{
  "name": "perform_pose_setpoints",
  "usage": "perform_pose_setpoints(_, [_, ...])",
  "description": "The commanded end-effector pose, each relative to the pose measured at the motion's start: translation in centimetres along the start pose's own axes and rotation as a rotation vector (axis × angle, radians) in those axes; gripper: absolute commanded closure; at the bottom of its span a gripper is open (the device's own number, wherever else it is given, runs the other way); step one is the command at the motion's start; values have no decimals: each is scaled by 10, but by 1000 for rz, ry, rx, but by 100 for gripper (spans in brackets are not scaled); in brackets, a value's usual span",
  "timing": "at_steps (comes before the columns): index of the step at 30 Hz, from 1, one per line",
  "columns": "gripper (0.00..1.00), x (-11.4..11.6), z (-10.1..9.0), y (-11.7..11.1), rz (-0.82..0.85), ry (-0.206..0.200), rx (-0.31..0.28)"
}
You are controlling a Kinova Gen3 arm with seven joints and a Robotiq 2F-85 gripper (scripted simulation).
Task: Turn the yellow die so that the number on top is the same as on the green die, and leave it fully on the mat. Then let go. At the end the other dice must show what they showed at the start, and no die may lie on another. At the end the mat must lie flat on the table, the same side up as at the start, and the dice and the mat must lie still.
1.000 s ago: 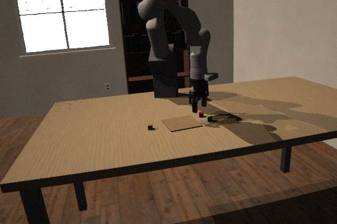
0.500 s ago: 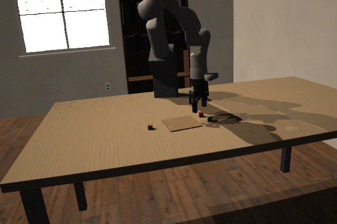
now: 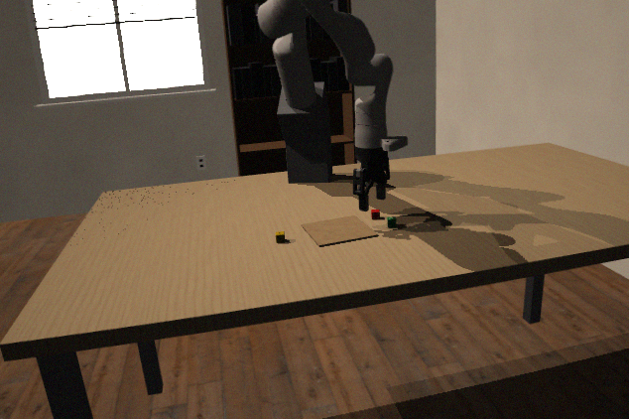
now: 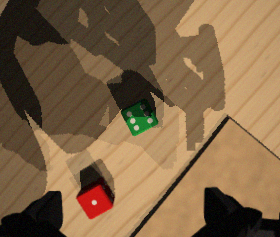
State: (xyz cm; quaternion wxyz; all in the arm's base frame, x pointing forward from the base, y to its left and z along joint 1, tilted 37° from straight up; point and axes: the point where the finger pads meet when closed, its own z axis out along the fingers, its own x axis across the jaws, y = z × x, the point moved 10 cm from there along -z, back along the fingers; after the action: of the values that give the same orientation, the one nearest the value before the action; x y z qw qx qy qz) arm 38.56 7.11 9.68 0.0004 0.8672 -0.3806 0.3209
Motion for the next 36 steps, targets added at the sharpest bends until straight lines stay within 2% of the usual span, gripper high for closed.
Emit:
perform_pose_setpoints(1, [0,0,0,0,0,0,1])
perform_pose_setpoints(9, [0,0,-1,0,0,0,1])
perform_pose_setpoints(14, [0,0,-9,0,0,0,1])
perform_pose_setpoints(24, [0,0,-55,0,0,0,1])
perform_pose_setpoints(26, [0,0,-55,0,0,0,1])
perform_pose_setpoints(36, [0,0,-99,0,0,0,1])
